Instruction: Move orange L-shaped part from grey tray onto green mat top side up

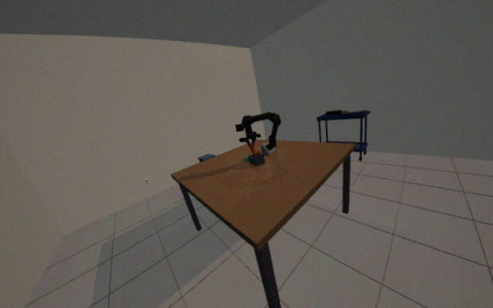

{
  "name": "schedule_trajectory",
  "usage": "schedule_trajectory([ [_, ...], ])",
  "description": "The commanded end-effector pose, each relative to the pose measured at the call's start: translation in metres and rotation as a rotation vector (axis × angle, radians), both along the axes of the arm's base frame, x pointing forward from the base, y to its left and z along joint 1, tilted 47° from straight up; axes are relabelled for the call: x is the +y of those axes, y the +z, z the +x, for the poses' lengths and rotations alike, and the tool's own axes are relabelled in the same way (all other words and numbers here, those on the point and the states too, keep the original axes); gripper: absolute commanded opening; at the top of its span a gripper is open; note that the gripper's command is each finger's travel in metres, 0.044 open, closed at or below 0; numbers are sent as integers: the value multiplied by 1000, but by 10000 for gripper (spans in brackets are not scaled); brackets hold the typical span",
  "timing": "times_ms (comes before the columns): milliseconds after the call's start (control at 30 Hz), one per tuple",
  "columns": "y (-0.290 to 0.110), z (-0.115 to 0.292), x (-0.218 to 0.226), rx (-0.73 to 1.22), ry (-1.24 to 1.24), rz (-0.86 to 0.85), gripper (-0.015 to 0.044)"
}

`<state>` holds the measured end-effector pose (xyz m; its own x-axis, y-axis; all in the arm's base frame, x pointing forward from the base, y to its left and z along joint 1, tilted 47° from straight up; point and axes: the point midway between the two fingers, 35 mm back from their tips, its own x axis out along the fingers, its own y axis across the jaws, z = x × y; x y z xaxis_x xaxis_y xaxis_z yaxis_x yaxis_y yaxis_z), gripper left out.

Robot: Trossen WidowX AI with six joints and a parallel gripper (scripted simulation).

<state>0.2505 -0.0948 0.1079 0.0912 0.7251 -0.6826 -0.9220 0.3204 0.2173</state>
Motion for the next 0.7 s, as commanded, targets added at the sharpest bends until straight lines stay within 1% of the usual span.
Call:
schedule_trajectory([
  [0, 1, 0, -3, -1, 4, -1, 0],
  [233, -3, -3, -8, 3, 0, -1, 0],
  [667, -47, -30, -44, -1, 5, -4, 0],
])
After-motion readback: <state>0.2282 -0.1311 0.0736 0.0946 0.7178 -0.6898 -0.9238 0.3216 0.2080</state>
